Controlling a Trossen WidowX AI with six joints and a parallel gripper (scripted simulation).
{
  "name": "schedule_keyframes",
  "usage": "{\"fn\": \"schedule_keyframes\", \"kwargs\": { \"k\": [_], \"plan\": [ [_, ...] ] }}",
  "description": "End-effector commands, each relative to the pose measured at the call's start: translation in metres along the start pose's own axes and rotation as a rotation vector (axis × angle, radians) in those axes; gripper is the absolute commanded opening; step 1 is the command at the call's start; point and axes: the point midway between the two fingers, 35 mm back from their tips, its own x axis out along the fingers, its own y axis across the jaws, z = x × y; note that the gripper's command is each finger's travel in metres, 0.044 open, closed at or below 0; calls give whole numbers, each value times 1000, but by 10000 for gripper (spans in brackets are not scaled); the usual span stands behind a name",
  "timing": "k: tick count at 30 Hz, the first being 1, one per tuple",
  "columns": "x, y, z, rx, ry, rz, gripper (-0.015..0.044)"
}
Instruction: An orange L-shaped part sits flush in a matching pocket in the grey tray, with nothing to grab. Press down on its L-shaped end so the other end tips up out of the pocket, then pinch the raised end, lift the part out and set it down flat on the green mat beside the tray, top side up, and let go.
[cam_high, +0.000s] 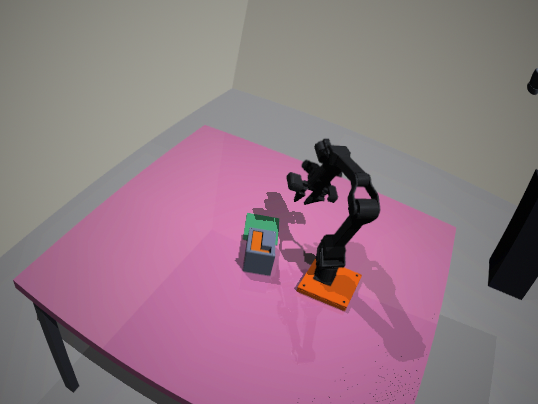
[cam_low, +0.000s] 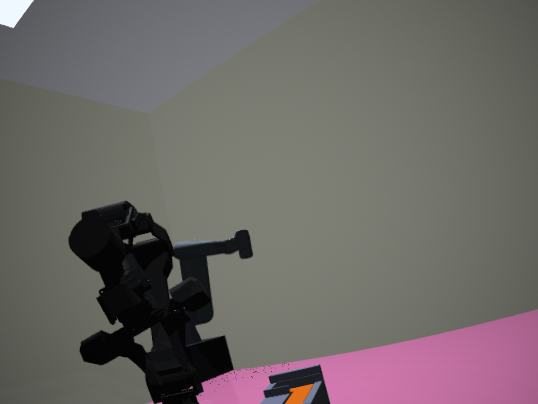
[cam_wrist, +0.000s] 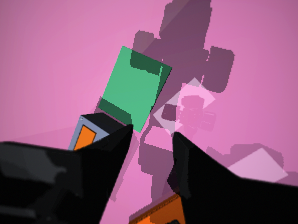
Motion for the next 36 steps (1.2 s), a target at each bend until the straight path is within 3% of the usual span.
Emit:
{"fn": "schedule_keyframes", "kwargs": {
  "k": [1, 13, 23, 32, 36],
  "plan": [
    [9, 36, -13, -184, 92, -3, 180],
    [19, 125, -84, -758, 308, -28, 180],
    [8, 169, -166, -1256, 409, -73, 180],
    [9, 171, -172, -1290, 413, -77, 180],
    [34, 166, -179, -1290, 413, -77, 180]
  ]
}}
